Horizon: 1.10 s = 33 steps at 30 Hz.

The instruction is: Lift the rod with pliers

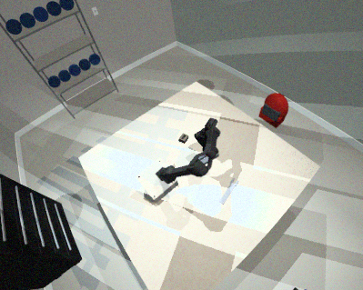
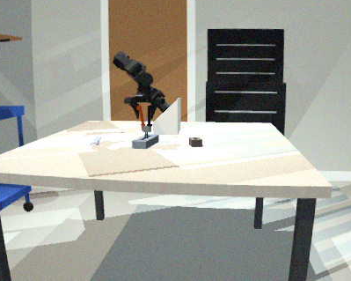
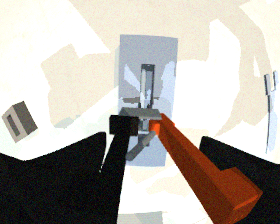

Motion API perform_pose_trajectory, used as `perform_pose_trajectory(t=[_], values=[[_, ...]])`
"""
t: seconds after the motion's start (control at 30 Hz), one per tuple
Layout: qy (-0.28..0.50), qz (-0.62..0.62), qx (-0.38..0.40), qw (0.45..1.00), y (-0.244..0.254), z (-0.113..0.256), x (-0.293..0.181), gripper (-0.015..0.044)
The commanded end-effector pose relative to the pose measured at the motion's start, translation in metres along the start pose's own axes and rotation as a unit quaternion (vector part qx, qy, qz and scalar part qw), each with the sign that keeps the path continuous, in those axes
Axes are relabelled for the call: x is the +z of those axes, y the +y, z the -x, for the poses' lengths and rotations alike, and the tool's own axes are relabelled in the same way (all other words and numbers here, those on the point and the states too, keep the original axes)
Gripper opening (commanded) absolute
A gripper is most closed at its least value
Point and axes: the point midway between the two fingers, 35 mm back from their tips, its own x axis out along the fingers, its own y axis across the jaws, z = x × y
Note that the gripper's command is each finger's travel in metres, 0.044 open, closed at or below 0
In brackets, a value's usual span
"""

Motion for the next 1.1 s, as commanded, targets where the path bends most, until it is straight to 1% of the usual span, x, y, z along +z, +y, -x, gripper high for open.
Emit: perform_pose_trajectory(t=[0.0,0.3,1.07], values=[[0.005,0.001,-0.004,1.0,-0.003,-0.005,-0.001,0.0321],[0.005,0.001,-0.004,1.0,-0.003,-0.008,-0.002,0.0321],[0.001,0.001,-0.006,1.0,-0.003,0.009,-0.001,0.0321]])
